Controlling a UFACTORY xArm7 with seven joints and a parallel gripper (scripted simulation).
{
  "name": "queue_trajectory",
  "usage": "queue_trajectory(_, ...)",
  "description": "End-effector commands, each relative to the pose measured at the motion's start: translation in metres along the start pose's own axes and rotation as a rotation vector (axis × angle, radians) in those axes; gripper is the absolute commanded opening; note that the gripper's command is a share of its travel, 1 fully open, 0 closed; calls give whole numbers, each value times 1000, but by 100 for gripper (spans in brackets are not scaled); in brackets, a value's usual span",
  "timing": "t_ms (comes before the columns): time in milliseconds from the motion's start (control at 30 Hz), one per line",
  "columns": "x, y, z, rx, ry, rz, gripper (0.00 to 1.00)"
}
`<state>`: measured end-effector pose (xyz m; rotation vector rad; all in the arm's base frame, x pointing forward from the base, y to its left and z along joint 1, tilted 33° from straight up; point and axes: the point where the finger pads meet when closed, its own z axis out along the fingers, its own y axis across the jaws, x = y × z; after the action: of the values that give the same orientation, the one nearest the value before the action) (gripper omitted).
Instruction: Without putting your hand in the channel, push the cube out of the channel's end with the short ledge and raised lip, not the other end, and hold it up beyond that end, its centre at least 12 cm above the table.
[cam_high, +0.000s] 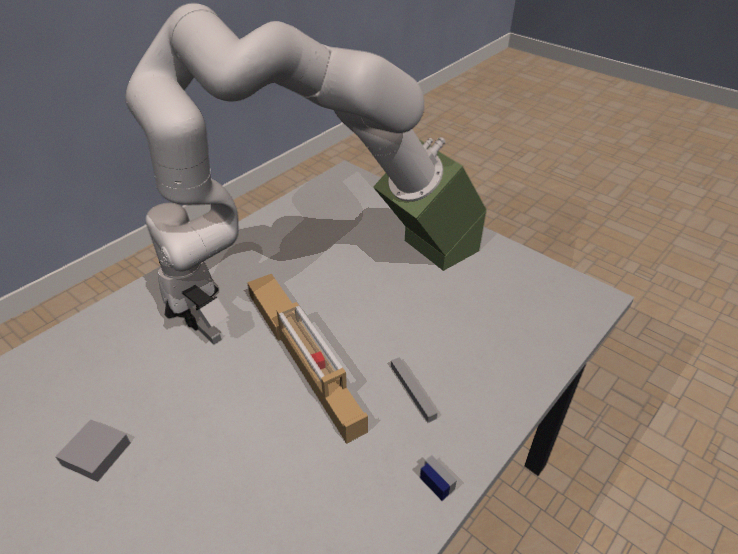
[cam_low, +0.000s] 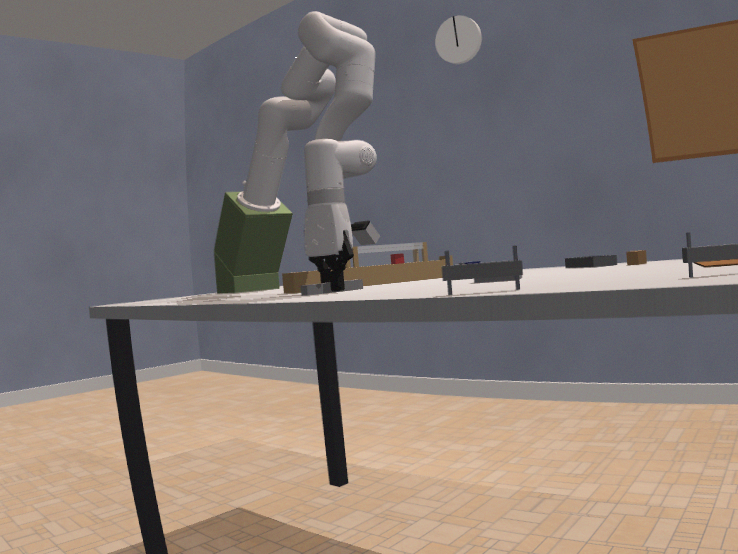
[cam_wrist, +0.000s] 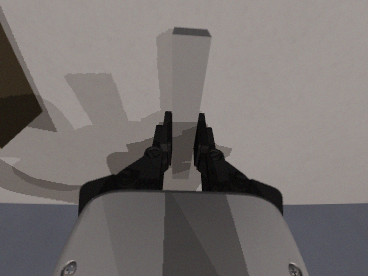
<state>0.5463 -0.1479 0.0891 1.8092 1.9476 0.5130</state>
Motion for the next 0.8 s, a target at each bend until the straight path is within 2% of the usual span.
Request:
queue_trajectory(0,-1,1,-6,-3,-1,1,0)
queue_trajectory(133,-1,1,-28,-3,-1,1,0)
queue_trajectory(200,-1,1,-28,-3,-1,1,0)
queue_trajectory(533,-1,1,-102,-3,-1,1,0)
queue_trajectory(633,-1,1,-113,-3,-2,1,0)
queue_trajectory(767,-1,1,-116,-3,-1,1,0)
